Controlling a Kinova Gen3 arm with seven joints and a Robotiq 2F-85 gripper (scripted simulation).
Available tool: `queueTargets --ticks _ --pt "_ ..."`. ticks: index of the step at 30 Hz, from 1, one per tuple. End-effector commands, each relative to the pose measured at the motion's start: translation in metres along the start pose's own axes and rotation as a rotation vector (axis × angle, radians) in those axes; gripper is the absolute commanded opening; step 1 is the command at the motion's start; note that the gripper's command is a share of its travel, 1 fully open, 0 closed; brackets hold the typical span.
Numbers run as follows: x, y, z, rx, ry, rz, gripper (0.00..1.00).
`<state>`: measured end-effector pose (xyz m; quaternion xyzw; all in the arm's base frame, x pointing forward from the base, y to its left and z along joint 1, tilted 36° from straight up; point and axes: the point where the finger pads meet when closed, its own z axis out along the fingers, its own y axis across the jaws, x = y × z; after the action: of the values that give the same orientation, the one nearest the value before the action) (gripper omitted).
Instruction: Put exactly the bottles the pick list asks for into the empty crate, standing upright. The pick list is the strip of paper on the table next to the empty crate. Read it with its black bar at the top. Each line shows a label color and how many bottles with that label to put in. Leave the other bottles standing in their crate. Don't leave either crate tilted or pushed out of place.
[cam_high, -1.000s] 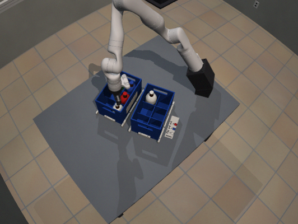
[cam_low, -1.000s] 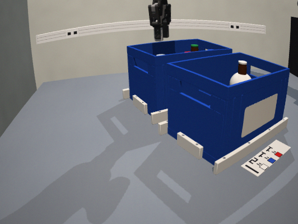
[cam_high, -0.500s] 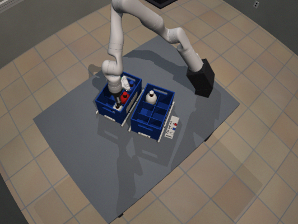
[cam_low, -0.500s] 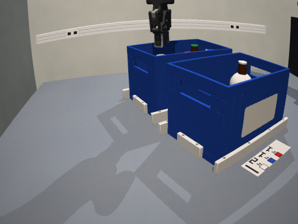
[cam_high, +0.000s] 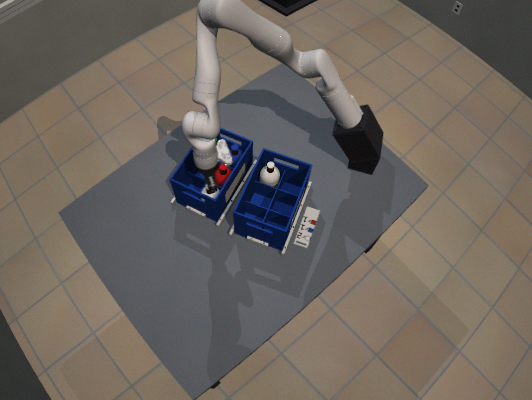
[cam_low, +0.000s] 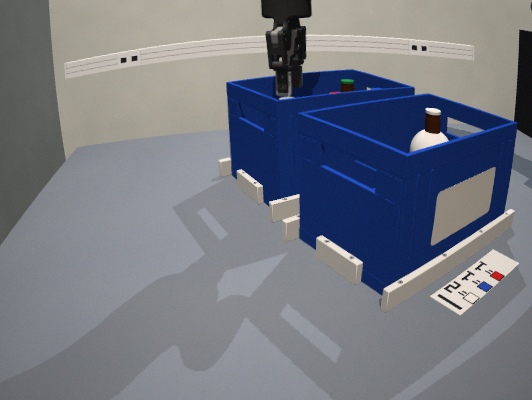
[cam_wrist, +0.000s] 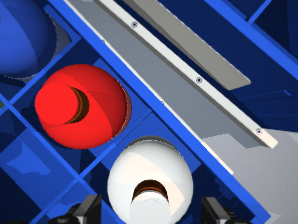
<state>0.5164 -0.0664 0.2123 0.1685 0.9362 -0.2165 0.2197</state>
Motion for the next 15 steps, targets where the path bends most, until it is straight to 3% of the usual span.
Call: queueTargets --ticks 1,15 --pt "0.0 0.0 0.004 -0.001 -0.001 0.0 0.67" --pt "0.0 0.0 0.02 -0.001 -0.001 0.0 0.67"
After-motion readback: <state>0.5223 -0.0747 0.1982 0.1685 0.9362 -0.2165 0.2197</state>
